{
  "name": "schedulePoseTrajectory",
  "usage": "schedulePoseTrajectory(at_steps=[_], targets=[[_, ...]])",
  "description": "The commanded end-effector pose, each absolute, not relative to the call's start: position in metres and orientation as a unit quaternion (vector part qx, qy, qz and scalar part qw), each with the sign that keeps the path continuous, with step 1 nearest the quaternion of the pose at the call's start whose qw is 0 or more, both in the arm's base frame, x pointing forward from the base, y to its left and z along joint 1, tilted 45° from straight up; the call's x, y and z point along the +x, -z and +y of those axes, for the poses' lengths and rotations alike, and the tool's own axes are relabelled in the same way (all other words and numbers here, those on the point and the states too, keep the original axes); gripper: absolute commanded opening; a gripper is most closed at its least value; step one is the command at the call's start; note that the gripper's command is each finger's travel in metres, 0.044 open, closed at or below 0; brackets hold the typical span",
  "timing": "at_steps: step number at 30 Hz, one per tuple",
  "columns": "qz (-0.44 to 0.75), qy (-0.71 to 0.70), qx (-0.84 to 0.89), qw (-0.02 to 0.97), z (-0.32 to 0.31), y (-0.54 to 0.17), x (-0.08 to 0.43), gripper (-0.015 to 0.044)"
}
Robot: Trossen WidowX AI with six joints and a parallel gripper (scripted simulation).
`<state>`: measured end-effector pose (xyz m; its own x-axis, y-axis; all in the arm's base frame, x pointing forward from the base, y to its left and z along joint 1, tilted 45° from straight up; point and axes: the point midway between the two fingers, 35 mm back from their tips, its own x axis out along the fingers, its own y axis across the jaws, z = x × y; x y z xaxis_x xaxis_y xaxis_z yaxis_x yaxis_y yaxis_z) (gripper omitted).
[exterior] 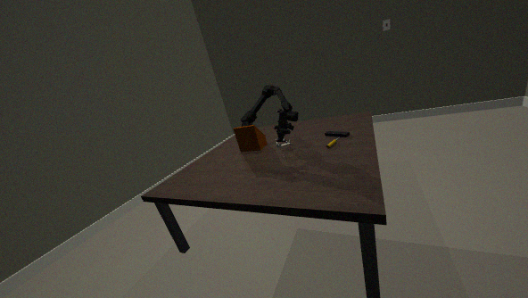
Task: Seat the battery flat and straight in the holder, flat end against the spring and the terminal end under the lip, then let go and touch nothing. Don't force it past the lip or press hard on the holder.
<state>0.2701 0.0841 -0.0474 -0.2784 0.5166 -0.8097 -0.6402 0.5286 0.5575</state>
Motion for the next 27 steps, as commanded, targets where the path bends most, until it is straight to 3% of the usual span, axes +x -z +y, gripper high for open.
schedulePoseTrajectory(at_steps=[1,27], targets=[[0.650,-0.481,-0.057,0.586,0.086,0.049,0.271,0.0080],[0.689,-0.478,-0.091,0.537,0.099,0.051,0.278,0.0080]])
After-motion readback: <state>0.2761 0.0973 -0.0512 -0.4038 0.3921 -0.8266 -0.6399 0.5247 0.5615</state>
